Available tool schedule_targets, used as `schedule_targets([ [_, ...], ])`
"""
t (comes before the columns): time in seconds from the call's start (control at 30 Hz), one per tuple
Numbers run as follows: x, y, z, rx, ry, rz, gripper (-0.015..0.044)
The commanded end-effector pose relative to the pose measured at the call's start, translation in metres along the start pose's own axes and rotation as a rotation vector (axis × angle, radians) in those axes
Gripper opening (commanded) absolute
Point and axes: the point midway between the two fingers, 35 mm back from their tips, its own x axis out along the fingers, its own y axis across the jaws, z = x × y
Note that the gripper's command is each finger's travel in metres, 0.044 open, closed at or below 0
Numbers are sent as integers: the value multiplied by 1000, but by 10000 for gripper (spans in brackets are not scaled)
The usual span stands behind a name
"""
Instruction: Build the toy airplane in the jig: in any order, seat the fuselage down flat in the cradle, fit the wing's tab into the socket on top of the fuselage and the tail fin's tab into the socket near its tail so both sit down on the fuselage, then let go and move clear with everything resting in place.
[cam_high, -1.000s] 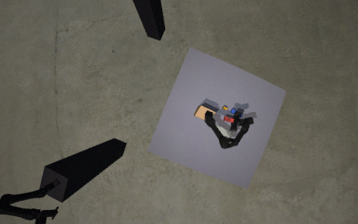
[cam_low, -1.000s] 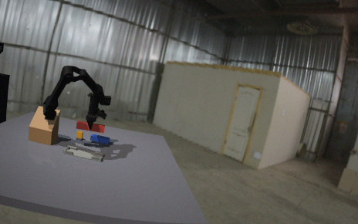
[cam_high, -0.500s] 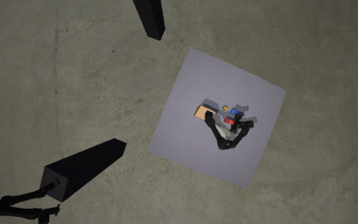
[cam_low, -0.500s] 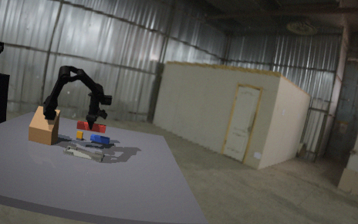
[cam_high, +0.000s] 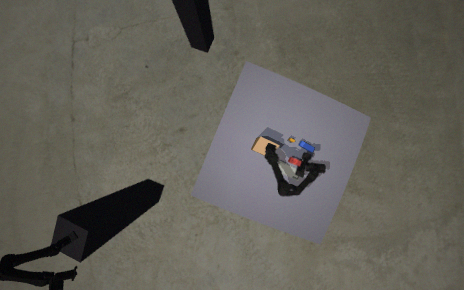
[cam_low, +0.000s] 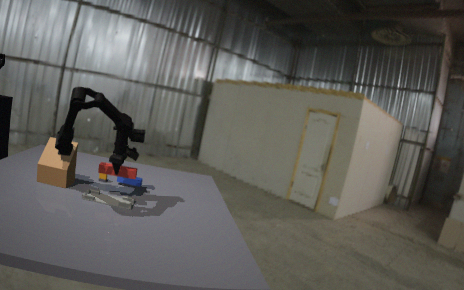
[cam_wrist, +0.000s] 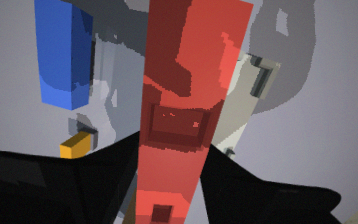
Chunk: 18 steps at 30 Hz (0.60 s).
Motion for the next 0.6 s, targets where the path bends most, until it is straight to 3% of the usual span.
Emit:
schedule_targets([
  [0.0, 5, -11, -1, 8, 0, -4, 0],
  [0.57, 26, -59, -5, 76, 0, -22, 0],
])
